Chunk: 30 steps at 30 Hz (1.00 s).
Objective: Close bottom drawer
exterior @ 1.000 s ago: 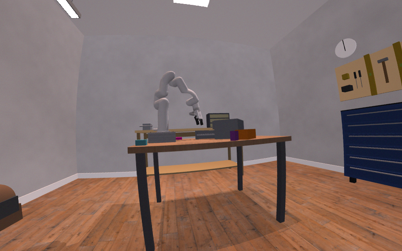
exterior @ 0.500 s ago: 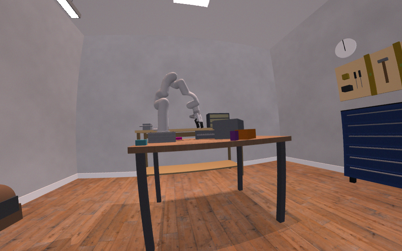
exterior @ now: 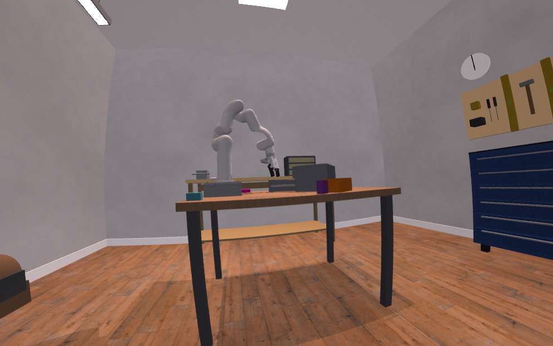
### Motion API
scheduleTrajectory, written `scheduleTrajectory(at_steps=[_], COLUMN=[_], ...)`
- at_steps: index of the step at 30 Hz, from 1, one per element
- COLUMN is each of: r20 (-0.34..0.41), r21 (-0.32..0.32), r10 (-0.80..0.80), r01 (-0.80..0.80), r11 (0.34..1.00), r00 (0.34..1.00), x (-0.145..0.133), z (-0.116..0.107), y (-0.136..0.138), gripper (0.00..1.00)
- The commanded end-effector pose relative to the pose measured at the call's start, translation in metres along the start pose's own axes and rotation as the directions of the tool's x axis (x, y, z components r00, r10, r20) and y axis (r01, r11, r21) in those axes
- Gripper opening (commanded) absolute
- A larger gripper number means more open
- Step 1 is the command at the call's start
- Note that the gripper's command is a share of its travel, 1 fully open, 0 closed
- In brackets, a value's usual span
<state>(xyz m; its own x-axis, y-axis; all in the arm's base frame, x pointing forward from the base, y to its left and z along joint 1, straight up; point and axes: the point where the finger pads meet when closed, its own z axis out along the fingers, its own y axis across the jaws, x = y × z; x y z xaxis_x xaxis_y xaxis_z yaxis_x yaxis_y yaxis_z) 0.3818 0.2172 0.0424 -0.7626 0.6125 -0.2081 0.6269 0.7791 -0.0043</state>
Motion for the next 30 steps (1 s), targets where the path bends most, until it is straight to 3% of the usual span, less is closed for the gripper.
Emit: scheduleTrajectory(at_steps=[1,15,16,30], r20=[0.001,0.001,0.001,0.001], r21=[-0.004,-0.004,-0.004,-0.004], r10=[0.001,0.001,0.001,0.001], r01=[-0.001,-0.001,-0.001,-0.001], r11=[1.0,1.0,1.0,1.0], r00=[1.0,1.0,1.0,1.0], x=[-0.0007,-0.0007,-0.0007,-0.0007], z=[-0.0013,-0.0013,-0.0013,-0.0013], y=[0.0014,0.0014,0.0014,0.0014], gripper=[1.0,1.0,0.0,0.0])
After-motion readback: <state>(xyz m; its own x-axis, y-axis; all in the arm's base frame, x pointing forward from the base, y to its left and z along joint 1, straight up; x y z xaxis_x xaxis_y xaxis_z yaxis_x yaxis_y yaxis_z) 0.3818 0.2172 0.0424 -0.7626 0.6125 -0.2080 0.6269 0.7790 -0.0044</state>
